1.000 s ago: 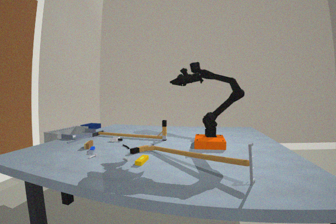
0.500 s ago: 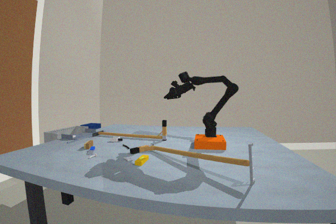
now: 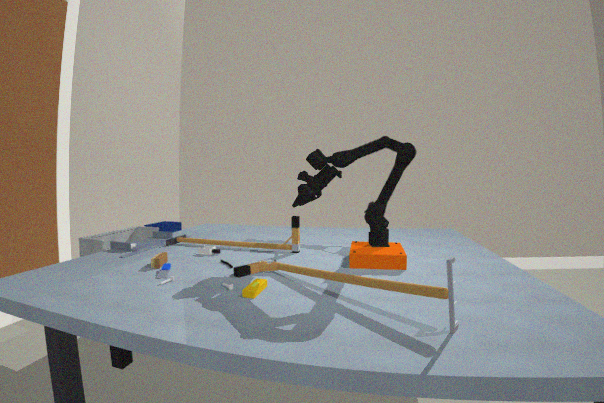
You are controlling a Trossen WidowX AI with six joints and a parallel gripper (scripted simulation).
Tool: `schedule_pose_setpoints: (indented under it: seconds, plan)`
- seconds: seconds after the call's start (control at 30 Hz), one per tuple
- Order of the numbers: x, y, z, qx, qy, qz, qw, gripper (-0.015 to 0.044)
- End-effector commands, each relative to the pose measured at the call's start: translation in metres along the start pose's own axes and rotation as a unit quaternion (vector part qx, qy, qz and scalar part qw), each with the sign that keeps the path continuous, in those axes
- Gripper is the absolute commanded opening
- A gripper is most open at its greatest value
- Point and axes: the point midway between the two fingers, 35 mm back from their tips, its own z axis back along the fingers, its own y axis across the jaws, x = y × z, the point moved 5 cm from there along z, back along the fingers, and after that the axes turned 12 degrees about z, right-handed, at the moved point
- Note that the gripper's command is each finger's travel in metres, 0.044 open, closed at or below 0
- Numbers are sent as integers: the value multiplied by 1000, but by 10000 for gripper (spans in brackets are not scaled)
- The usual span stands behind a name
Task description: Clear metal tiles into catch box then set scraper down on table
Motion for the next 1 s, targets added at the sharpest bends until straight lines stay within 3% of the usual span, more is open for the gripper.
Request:
schedule_pose_setpoints:
  seconds: [0.0, 0.27, 0.67, 0.97]
  plan:
    - [-21, 7, -21, 2, 50, 10, 999, 440]
    - [-26, 9, -25, 3, 65, 13, 998, 440]
    - [-5, 6, 19, 5, 65, 16, 998, 440]
    - [-14, 7, 10, 5, 65, 16, 998, 440]
